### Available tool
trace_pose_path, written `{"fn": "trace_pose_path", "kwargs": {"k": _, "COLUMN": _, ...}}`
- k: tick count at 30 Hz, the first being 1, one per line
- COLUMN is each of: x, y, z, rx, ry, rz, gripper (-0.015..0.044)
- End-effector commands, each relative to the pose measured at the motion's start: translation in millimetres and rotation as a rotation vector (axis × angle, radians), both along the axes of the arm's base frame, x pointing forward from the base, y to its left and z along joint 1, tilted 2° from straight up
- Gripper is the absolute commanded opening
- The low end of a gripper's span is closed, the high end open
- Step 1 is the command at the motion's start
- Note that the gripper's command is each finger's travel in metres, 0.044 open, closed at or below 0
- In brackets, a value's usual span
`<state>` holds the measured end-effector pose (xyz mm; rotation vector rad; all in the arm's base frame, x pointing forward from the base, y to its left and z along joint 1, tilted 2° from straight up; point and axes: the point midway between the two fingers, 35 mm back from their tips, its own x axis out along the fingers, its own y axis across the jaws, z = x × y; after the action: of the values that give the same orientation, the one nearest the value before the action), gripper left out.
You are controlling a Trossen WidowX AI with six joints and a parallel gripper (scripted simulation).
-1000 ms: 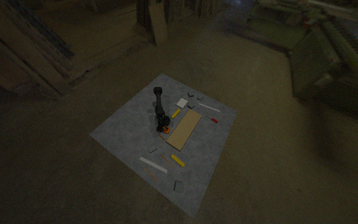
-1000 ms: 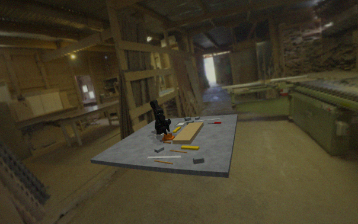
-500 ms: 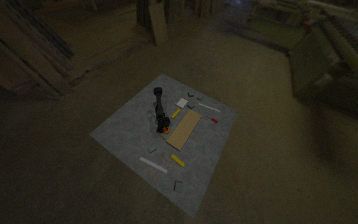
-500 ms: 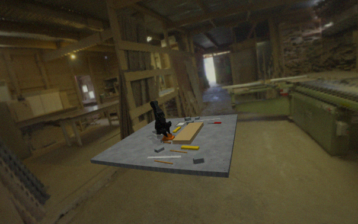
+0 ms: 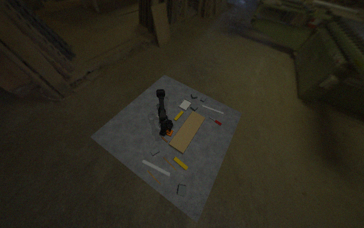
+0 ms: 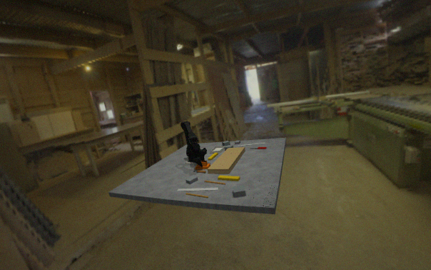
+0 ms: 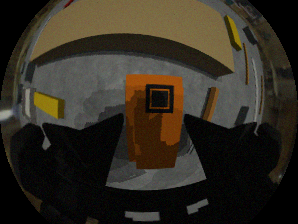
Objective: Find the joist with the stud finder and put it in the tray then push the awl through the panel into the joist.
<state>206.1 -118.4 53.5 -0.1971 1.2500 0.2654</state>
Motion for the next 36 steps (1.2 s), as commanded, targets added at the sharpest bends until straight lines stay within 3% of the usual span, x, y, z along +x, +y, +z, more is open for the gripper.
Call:
{"fn": "trace_pose_path", "kwargs": {"k": 1, "x": 0.4, "y": 0.3, "z": -0.5, "rx": 0.003, "ry": -0.002, "rz": -0.003, "gripper": 0.0322}}
{"fn": "trace_pose_path", "kwargs": {"k": 25, "x": 0.4, "y": 0.3, "z": -0.5, "rx": 0.003, "ry": -0.002, "rz": -0.003, "gripper": 0.0162}}
{"fn": "trace_pose_path", "kwargs": {"k": 31, "x": 2.3, "y": -1.9, "z": 15.1, "rx": 0.003, "ry": -0.002, "rz": -0.003, "gripper": 0.0004}}
{"fn": "trace_pose_path", "kwargs": {"k": 36, "x": 3.4, "y": -3.8, "z": 39.4, "rx": 0.003, "ry": -0.002, "rz": -0.003, "gripper": 0.0000}}
